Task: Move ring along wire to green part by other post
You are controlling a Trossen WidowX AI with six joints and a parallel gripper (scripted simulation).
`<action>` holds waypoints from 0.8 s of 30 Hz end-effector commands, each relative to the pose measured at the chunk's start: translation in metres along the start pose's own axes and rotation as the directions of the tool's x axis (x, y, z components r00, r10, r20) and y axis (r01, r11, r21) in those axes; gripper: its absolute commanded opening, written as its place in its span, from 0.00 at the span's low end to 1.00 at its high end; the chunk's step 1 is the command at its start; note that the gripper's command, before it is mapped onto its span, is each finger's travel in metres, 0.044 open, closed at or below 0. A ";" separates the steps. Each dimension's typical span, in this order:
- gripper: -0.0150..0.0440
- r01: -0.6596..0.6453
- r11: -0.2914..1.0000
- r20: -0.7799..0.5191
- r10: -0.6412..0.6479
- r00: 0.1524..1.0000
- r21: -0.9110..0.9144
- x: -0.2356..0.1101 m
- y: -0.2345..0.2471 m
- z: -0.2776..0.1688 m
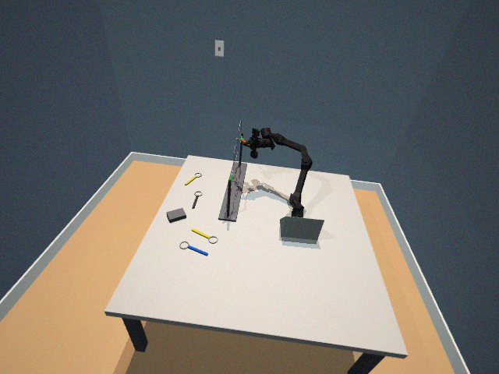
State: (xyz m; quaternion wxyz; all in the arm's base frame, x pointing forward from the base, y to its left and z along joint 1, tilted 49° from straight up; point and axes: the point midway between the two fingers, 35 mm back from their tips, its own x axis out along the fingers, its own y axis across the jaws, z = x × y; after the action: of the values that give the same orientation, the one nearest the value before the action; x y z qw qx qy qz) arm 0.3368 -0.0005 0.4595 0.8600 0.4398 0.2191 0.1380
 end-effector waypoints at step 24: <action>0.00 -0.111 0.972 0.086 0.095 0.992 0.206 0.004 0.052 0.009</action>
State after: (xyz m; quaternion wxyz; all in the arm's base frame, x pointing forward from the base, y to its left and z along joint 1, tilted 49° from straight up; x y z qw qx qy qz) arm 0.3423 0.0236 0.5000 0.8086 0.5421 0.1794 0.1417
